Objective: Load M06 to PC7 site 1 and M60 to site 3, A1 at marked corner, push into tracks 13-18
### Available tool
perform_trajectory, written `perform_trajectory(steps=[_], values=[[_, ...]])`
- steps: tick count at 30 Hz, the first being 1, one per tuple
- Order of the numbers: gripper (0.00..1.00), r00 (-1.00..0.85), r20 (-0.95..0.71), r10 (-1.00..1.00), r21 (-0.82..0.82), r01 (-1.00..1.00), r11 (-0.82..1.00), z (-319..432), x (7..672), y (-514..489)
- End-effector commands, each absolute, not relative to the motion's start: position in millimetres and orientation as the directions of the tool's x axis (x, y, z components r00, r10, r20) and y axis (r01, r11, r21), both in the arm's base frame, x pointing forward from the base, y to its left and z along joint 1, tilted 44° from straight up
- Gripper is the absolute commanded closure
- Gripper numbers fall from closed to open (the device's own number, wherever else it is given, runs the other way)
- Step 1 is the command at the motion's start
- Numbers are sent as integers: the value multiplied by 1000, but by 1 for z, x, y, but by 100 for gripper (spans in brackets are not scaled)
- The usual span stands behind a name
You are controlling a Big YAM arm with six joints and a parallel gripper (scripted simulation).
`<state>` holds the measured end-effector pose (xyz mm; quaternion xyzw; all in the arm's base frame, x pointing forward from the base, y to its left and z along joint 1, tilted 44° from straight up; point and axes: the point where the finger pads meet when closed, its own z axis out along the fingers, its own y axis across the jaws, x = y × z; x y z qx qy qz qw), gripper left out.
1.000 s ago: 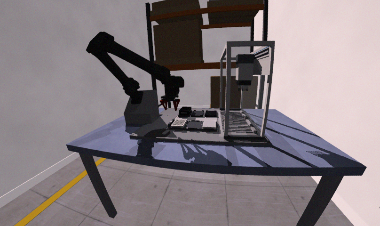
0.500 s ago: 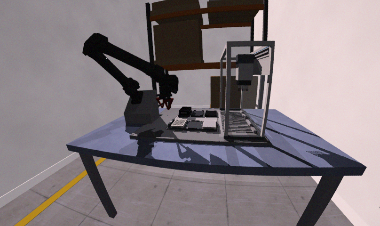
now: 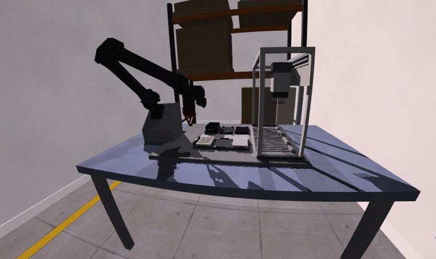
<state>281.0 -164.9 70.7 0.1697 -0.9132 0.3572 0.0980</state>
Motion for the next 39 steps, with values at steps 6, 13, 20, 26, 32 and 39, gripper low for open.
perform_trajectory(steps=[6, 13, 20, 26, 32, 39], values=[[20, -997, 71, -24, -687, -67, 723, 82, 292, -164], [20, -991, -67, 120, -688, 133, 714, 82, 292, -164], [20, -989, -56, 140, -688, 140, 712, 69, 283, -170], [20, -992, -35, 124, -687, 114, 718, 60, 281, -177], [20, -992, -35, 124, -687, 114, 718, 48, 279, -188], [20, -992, -34, 124, -687, 114, 718, 34, 278, -200]])
